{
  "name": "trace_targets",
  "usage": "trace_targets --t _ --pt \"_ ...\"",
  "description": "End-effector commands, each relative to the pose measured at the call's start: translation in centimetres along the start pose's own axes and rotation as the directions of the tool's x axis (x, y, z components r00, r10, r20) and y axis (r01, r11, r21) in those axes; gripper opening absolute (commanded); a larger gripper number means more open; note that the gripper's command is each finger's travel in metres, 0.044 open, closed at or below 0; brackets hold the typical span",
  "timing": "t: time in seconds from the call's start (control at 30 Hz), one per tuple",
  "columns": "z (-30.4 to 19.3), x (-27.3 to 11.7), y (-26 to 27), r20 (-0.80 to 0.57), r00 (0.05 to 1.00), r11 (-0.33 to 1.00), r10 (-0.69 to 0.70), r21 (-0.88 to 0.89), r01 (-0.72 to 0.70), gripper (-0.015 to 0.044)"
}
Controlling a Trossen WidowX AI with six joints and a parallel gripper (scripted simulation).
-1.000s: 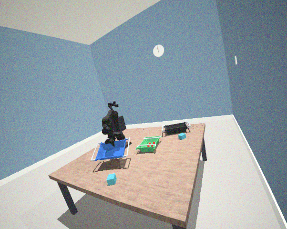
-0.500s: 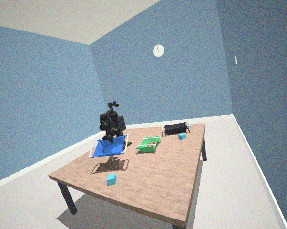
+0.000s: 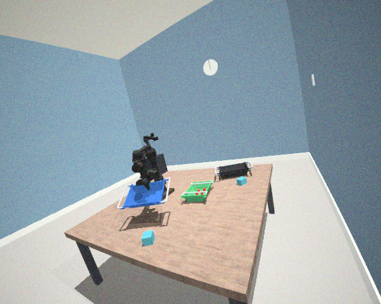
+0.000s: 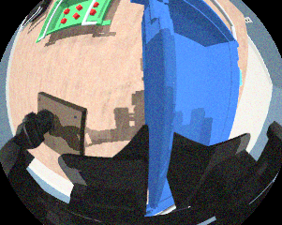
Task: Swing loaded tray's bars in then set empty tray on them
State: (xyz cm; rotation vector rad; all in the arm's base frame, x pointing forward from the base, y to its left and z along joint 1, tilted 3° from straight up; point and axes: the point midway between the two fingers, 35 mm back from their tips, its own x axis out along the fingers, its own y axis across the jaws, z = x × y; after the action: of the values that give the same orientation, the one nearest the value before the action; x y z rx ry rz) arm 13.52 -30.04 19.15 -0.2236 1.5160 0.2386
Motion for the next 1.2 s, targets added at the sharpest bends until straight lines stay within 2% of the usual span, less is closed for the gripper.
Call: trace_targets --t 0.0,0.33,1.17 --pt "0.0 -0.4 -0.3 0.003 1.0 1.0 -0.017 -0.007 0.017 0.0" --pt "0.3 -0.4 -0.2 0.003 1.0 1.0 -0.017 -0.017 0.017 0.0" --pt "9.6 -0.4 2.8 0.008 1.0 0.92 -0.016 -0.392 0.018 0.0"
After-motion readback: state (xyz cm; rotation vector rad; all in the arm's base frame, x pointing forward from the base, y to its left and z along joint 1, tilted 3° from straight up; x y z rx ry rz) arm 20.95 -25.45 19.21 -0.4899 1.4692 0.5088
